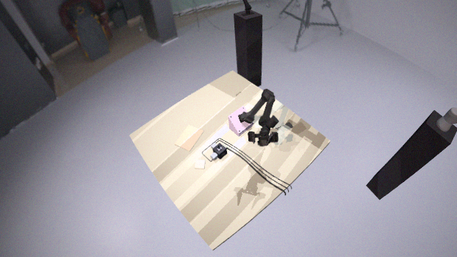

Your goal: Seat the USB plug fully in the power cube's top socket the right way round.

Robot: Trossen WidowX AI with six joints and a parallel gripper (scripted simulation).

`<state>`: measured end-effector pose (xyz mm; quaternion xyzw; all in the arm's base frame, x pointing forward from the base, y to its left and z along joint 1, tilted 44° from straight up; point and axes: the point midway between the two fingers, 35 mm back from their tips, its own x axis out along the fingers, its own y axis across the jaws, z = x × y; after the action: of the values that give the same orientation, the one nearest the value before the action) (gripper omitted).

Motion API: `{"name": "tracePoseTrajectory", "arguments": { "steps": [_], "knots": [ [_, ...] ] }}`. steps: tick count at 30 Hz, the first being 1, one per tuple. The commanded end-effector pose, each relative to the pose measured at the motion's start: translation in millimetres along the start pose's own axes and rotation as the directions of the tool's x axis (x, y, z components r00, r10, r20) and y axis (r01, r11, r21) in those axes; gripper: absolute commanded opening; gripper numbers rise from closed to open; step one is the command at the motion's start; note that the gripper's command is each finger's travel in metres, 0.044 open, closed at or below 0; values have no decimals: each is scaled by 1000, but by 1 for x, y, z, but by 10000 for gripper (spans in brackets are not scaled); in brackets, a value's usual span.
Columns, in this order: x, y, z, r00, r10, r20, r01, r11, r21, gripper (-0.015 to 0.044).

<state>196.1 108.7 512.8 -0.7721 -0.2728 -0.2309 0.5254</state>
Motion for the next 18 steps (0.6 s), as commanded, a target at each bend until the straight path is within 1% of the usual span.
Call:
{"name": "tracePoseTrajectory", "arguments": {
  "steps": [1, 2, 3, 5, 7, 10, 13, 15, 18],
  "knots": [
    [1, 1, 2, 1000, 4, 7, -4, 1000, -4, 426],
    [3, 6, 7, 999, 16, 27, -16, 1000, -15, 440],
    [7, 13, 16, 997, 38, 61, -36, 999, -33, 440],
    [17, 40, 43, 979, 119, 166, -105, 991, -87, 440],
    [25, 80, 67, 939, 229, 255, -193, 968, -160, 440],
    [27, 128, 88, 867, 360, 345, -296, 929, -225, 440],
    [22, 177, 97, 781, 486, 393, -399, 872, -285, 440],
    [12, 213, 106, 683, 577, 448, -482, 817, -317, 440],
    [-13, 270, 123, 460, 699, 547, -631, 691, -352, 440]
  ]
}}
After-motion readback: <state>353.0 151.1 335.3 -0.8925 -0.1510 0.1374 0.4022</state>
